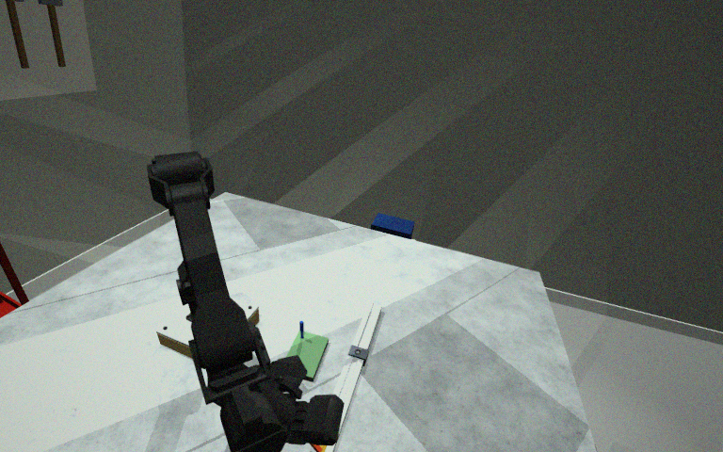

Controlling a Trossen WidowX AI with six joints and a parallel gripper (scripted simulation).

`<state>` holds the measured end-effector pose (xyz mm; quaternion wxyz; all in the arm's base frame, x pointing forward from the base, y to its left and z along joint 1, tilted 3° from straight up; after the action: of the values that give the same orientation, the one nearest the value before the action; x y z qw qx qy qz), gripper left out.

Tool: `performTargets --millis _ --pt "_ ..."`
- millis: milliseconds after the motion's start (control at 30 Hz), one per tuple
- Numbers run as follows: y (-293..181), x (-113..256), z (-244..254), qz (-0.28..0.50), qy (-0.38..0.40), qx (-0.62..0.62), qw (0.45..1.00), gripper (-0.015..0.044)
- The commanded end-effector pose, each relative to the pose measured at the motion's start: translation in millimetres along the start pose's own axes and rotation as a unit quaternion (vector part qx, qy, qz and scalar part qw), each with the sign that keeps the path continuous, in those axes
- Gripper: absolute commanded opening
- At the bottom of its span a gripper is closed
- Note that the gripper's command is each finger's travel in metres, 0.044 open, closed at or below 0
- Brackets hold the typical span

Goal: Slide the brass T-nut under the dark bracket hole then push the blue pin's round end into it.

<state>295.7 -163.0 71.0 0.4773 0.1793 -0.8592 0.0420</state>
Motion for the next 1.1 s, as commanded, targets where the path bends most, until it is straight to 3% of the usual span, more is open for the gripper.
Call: performTargets --millis 0,1067 --pt "-3.0 1.5 -4.2 0.004 0.004 -0.001 1.0 -0.015" --pt "-4.6 1.1 -12.9 -0.003 0.043 -0.011 0.999 -0.015"
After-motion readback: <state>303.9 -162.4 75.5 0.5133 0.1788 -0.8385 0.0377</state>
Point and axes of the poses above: the point midway between the two fingers, 35 mm back from their tips, its own x axis back along the fingers, its own z axis across the jaws, y = z × x, the point moved 6 cm from there along x, back along the fingers, and after that the axes turned 10 degrees about x, right-handed, at the moved point
